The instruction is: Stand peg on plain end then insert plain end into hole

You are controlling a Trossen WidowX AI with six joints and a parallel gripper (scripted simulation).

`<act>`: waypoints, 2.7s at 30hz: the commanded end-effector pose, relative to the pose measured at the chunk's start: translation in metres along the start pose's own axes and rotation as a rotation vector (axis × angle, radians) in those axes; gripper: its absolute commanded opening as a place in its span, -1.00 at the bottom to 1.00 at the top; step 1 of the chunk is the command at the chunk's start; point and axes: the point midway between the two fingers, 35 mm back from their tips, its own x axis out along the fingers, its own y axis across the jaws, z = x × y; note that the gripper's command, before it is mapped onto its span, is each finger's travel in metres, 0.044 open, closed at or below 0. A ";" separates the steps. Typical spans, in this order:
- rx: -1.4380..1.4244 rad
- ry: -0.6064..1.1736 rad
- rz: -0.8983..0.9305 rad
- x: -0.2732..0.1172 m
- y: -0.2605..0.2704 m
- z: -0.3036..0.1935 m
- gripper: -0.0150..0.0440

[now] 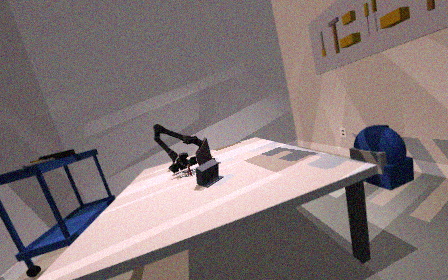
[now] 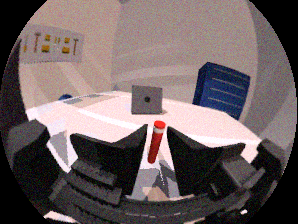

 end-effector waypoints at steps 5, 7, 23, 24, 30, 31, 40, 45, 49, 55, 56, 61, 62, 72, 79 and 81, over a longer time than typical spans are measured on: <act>0.001 0.001 0.001 0.000 0.000 0.000 -0.05; 0.001 0.001 0.001 0.000 0.000 0.000 -0.05; 0.001 0.001 0.001 0.000 0.000 0.000 0.57; 0.001 0.001 0.001 0.000 0.000 0.000 0.66; 0.001 0.001 0.001 0.000 0.000 0.000 1.00; 0.001 0.001 0.001 0.000 0.000 0.000 1.00; -0.002 0.005 0.013 0.000 -0.008 0.018 1.00; -0.006 0.013 0.027 -0.001 -0.018 0.056 1.00; -0.009 0.016 0.030 -0.002 -0.020 0.086 1.00; -0.008 0.012 0.019 -0.007 -0.015 0.128 1.00; -0.007 0.011 0.016 -0.008 -0.013 0.134 1.00; -0.002 -0.002 -0.003 -0.013 -0.003 0.159 1.00; -0.002 -0.003 -0.004 -0.013 -0.003 0.160 1.00; 0.149 0.135 0.080 -0.003 0.002 0.144 1.00; 0.282 0.308 0.165 0.005 0.009 0.127 1.00; 0.313 0.362 0.187 0.007 0.012 0.122 1.00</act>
